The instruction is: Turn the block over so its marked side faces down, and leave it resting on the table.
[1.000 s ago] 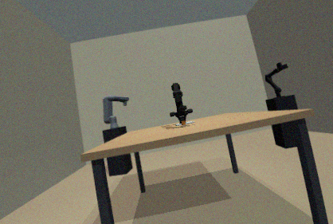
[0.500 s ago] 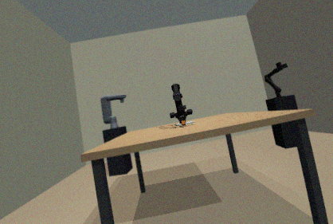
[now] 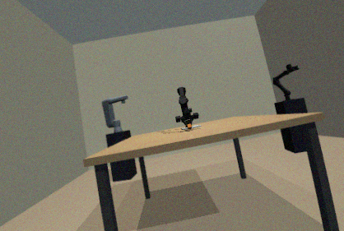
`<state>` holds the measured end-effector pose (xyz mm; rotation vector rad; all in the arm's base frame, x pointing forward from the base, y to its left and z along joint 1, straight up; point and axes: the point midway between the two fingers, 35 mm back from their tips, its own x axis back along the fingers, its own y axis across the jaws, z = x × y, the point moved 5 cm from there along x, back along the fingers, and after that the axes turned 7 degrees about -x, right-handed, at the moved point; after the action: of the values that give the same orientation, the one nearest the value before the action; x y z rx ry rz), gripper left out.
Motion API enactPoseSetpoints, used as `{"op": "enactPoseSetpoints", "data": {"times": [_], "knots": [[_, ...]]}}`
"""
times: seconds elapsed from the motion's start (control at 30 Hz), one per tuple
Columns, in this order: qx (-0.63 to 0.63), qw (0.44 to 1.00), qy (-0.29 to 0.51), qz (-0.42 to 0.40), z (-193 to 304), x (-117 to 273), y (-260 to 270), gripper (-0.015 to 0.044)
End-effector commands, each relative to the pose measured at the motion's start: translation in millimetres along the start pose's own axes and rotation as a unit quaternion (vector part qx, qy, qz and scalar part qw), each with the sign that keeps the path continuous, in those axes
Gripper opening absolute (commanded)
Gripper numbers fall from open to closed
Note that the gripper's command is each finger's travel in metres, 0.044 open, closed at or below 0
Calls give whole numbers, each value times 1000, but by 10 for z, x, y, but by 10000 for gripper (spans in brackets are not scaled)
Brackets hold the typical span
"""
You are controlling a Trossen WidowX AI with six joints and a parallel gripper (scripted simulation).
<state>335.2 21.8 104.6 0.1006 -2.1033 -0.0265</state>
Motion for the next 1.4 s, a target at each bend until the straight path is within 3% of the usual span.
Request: {"op": "enactPoseSetpoints", "data": {"times": [0.0,0.5,1.0,1.37], "knots": [[1,1000,-23,-4,4,-25,-2,0],[-1,990,-140,-18,156,-287,-34,0],[2,967,-252,-32,386,-281,-46,0],[2,962,-270,-35,414,-283,-48,0]]}}
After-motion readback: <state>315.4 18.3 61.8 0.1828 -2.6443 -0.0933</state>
